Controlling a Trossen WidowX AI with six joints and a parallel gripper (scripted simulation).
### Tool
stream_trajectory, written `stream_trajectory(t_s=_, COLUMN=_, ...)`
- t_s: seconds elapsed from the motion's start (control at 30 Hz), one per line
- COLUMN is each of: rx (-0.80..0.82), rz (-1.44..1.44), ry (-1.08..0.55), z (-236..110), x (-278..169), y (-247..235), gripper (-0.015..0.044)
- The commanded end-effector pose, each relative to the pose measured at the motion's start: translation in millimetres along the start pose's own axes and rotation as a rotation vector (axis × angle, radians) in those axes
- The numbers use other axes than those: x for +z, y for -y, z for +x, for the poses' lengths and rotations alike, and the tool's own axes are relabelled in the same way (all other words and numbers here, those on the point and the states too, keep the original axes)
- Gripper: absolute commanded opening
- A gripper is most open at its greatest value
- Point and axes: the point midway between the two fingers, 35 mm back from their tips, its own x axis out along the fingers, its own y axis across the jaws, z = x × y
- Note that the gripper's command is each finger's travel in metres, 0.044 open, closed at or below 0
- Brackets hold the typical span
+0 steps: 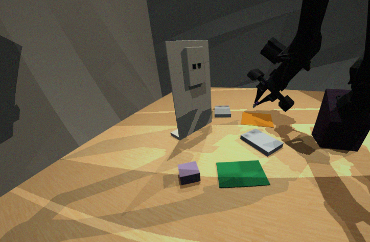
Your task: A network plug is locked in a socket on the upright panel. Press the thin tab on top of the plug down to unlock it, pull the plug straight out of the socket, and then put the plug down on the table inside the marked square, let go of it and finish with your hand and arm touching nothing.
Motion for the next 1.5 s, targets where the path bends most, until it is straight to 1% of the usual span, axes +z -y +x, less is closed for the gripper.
stream_trajectory(t_s=0.0, rx=-0.009, rz=0.008, ry=0.003, z=5, x=0, y=7, gripper=0.0)
stream_trajectory(t_s=1.03, rx=-0.01, rz=0.01, ry=-0.001, z=28, x=-1, y=27, gripper=0.0)
stream_trajectory(t_s=1.47, rx=-0.01, rz=0.011, ry=-0.001, z=32, x=-2, y=30, gripper=0.0)
